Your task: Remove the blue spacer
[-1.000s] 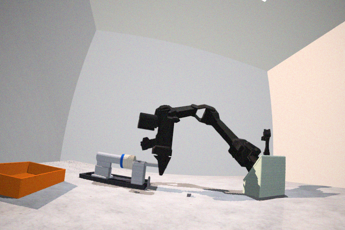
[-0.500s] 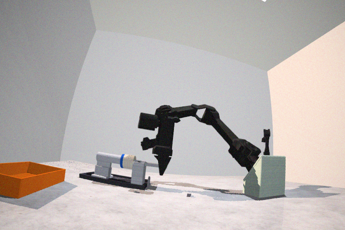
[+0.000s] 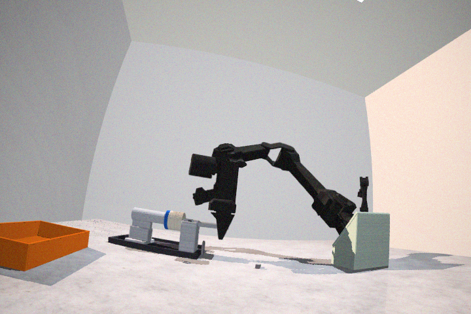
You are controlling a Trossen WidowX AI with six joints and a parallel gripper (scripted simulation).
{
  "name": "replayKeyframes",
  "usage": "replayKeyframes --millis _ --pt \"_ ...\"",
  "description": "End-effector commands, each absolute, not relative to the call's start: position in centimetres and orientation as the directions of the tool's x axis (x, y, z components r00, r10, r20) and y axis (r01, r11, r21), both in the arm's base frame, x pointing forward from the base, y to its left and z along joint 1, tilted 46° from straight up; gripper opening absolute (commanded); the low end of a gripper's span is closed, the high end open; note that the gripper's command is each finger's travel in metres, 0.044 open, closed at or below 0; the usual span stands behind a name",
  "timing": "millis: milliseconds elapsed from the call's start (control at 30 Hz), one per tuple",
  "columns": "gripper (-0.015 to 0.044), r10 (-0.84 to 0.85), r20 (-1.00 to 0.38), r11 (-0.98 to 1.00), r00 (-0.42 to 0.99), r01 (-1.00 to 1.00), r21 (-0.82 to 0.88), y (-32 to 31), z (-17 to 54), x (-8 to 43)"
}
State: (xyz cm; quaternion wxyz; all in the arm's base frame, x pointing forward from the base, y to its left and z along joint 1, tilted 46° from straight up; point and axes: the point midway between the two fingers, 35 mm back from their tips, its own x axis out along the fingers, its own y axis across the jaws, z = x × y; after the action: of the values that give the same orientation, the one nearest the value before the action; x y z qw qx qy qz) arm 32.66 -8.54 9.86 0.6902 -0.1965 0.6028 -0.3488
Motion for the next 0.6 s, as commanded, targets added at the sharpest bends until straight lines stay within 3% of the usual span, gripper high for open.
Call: replayKeyframes --millis 0,567 --pt "0.0000 -0.714 -0.699 0.683 0.026 0.245 -0.688 -8.47 9.71 32.49" --pt "0.0000 -0.714 -0.699 0.683 0.026 0.245 -0.688 -8.45 9.68 32.35"
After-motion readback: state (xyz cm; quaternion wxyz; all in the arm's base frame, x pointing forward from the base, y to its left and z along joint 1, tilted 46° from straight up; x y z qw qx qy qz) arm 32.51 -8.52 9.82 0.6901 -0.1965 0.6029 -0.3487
